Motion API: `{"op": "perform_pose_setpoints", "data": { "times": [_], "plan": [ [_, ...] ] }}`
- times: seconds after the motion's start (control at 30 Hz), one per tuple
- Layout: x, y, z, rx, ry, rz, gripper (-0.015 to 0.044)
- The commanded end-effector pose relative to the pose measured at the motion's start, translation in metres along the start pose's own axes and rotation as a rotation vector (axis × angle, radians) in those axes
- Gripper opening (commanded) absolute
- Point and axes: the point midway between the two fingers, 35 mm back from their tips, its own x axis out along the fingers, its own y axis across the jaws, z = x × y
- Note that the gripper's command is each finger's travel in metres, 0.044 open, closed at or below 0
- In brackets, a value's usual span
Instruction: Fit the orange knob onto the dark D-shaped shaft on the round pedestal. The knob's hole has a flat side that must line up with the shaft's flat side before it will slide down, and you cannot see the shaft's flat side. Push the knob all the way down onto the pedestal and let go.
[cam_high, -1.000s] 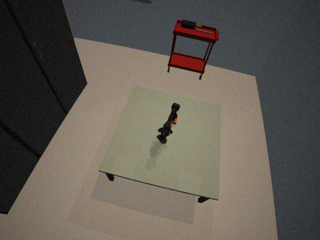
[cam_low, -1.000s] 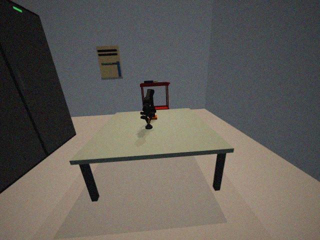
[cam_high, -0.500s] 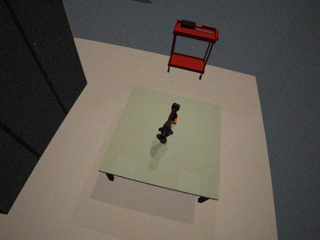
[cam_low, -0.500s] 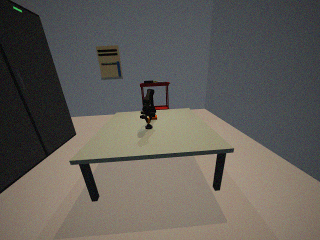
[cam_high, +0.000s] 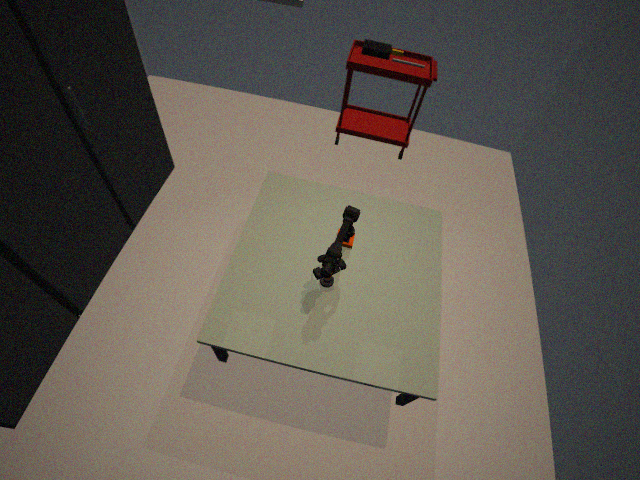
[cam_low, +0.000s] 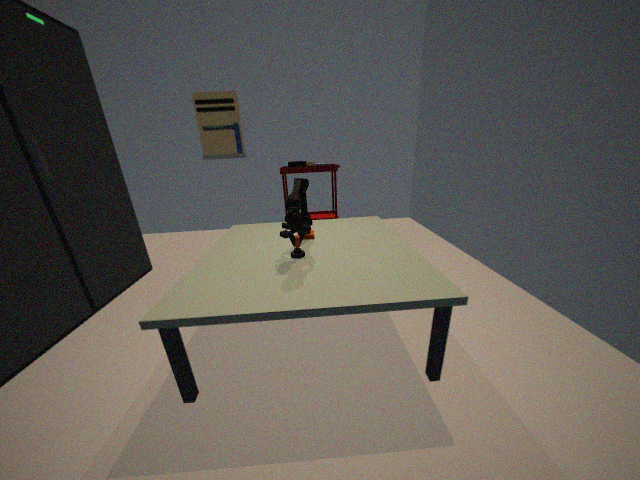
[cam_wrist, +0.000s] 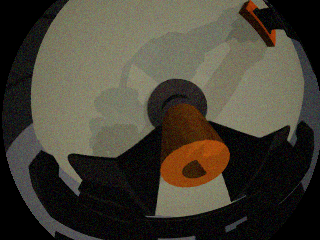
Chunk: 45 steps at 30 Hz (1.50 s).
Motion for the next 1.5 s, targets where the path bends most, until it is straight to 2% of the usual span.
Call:
{"op": "perform_pose_setpoints", "data": {
  "times": [0.0,0.43,0.67,1.47],
  "plan": [
    [0.0001,0.0006,-0.0008,0.007,0.003,0.003,0.0],
    [-0.0047,0.0014,-0.0014,0.016,0.003,0.003,0.0],
    [-0.0046,0.0018,-0.0015,0.216,0.004,0.002,0.0],
    [0.0007,0.0009,-0.0009,0.216,0.003,0.002,0.0]
  ]
}}
